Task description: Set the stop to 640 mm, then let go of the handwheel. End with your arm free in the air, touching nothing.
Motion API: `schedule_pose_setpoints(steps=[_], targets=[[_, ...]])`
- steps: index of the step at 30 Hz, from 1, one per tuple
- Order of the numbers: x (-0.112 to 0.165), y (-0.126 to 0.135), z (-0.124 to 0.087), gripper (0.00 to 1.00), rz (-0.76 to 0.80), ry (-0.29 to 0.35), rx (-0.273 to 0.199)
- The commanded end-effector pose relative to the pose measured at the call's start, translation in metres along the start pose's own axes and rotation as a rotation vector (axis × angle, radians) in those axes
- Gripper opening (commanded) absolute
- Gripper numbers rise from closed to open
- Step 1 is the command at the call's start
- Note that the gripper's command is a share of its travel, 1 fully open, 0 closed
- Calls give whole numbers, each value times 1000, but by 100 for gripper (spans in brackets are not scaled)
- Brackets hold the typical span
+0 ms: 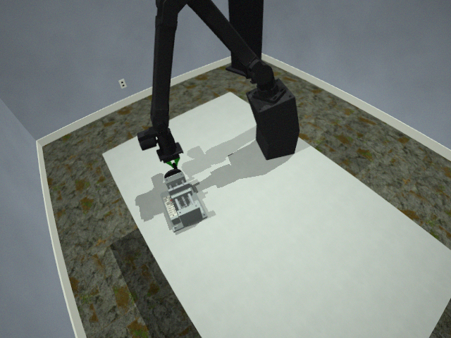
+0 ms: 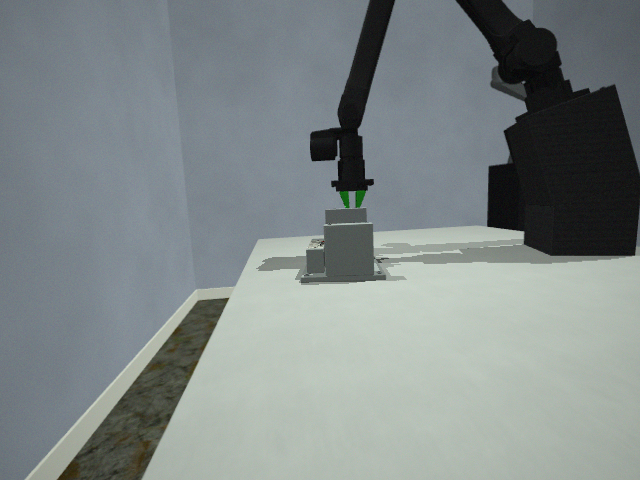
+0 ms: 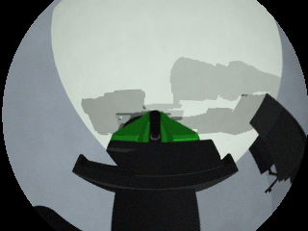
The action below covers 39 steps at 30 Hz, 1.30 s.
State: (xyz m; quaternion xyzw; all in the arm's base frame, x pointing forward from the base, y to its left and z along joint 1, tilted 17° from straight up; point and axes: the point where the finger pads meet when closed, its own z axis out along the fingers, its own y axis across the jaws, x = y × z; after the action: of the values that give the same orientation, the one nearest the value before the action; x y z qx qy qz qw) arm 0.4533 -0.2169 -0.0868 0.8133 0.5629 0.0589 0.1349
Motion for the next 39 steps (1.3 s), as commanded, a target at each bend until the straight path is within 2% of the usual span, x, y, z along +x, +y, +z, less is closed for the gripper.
schedule_pose_setpoints(steps=[1, 4, 6, 9, 18, 39], targets=[[-1, 29, -28, 6, 10, -11, -43], [-2, 32, -31, 6, 11, -12, -43], [-2, 24, -28, 6, 10, -11, -29], [-2, 34, -31, 6, 10, -12, -44], [-1, 45, -35, 6, 8, -11, -46], [0, 55, -35, 6, 8, -10, -47]])
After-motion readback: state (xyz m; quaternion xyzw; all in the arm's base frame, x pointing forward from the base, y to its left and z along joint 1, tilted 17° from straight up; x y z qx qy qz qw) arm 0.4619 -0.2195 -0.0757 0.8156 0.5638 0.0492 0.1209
